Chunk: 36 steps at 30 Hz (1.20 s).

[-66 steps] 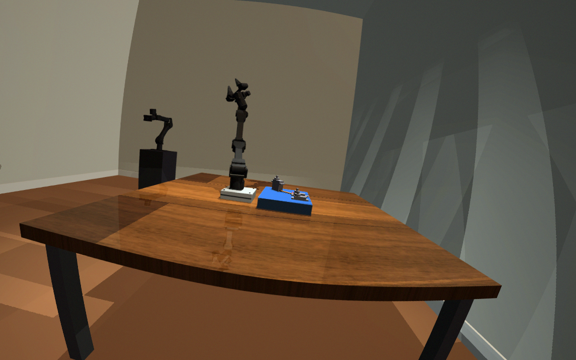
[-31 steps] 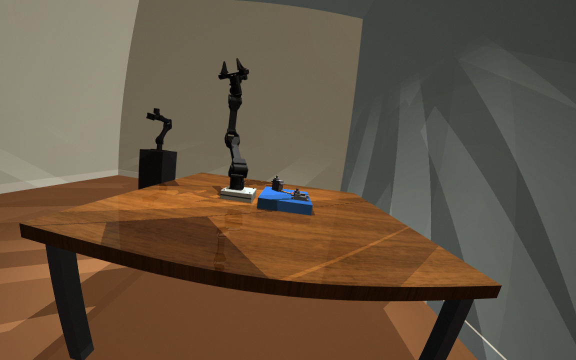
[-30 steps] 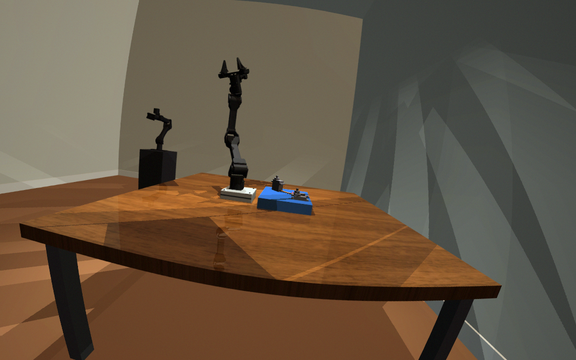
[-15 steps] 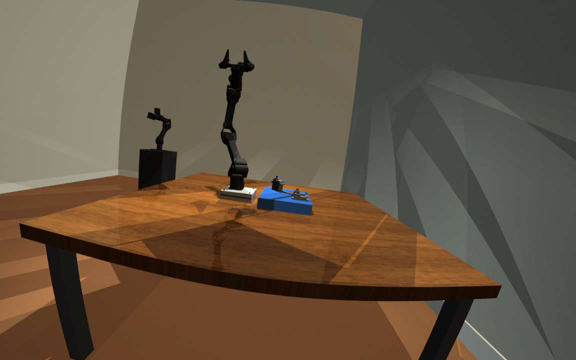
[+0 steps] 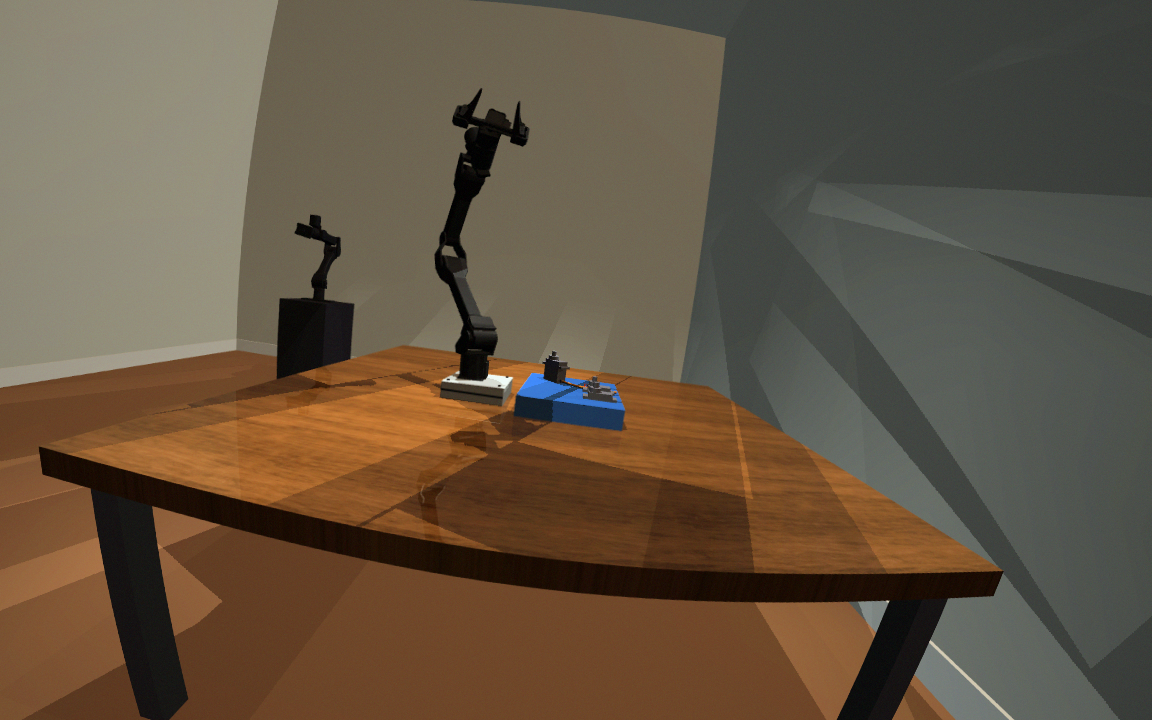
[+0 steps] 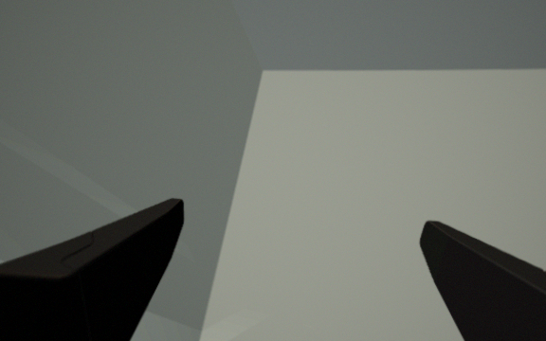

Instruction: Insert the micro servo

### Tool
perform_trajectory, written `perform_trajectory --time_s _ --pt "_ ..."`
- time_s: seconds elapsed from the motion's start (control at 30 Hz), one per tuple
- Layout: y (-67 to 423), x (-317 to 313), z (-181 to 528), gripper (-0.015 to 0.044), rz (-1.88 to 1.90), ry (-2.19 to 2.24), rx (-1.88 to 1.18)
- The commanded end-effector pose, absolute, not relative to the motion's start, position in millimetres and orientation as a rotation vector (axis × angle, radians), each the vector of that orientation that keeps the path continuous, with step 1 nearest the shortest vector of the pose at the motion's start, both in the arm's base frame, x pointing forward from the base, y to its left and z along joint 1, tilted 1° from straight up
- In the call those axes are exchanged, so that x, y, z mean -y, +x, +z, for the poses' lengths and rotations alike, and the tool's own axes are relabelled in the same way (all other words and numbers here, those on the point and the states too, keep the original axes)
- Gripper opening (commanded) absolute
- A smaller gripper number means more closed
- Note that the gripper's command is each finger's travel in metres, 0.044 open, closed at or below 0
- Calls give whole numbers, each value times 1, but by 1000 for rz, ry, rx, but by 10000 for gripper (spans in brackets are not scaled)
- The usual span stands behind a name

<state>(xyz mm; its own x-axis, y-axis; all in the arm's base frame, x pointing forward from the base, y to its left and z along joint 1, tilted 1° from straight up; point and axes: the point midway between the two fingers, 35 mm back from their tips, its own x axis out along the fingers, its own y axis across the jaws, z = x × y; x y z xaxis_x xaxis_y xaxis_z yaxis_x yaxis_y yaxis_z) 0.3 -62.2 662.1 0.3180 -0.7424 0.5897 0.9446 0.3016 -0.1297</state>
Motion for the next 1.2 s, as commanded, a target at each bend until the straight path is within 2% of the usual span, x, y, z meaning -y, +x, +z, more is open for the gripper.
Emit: perform_trajectory --time_s 0.0,0.57,1.17 --pt "25 79 649 440 -1093 -429 422" --pt "150 129 559 440 -762 -68 132" --pt "253 110 435 440 -513 265 -252"
